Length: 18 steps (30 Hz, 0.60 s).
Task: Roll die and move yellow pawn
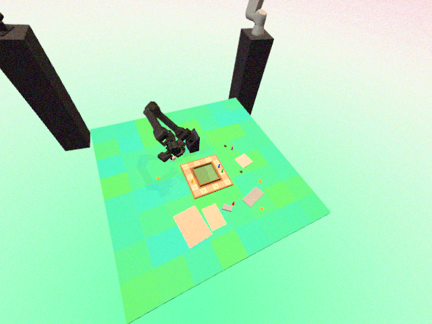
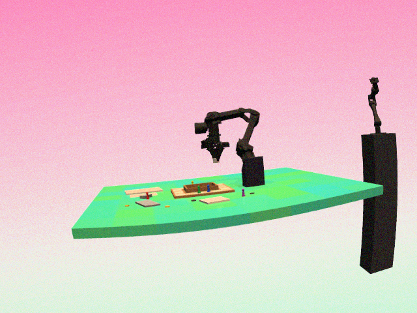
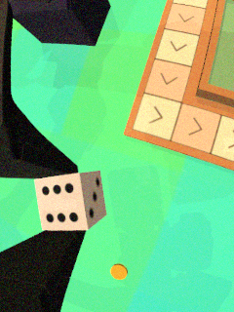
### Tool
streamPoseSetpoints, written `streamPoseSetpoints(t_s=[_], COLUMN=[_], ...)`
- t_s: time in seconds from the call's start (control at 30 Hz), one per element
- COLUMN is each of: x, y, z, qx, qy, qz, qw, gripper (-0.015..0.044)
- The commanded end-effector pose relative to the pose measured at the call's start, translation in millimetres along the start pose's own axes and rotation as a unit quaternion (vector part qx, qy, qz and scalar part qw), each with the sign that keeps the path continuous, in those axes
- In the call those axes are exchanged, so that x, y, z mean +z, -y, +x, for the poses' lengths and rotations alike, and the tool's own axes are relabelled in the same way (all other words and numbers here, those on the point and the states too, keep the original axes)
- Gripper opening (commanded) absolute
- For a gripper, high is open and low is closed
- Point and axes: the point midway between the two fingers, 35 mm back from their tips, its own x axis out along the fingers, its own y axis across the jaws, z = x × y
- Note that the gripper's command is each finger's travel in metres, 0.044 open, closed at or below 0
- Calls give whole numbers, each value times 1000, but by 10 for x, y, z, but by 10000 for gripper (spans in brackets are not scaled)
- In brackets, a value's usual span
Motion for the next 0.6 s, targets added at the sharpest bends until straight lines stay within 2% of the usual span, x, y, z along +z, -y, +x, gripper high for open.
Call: streamPoseSetpoints(t_s=[0.0,0.57], x=[155,864], y=[-10,-181], z=[1,76], qx=[1,6], qy=[4,10], qz=[-36,-208], qw=[999,978], gripper=[0,0])
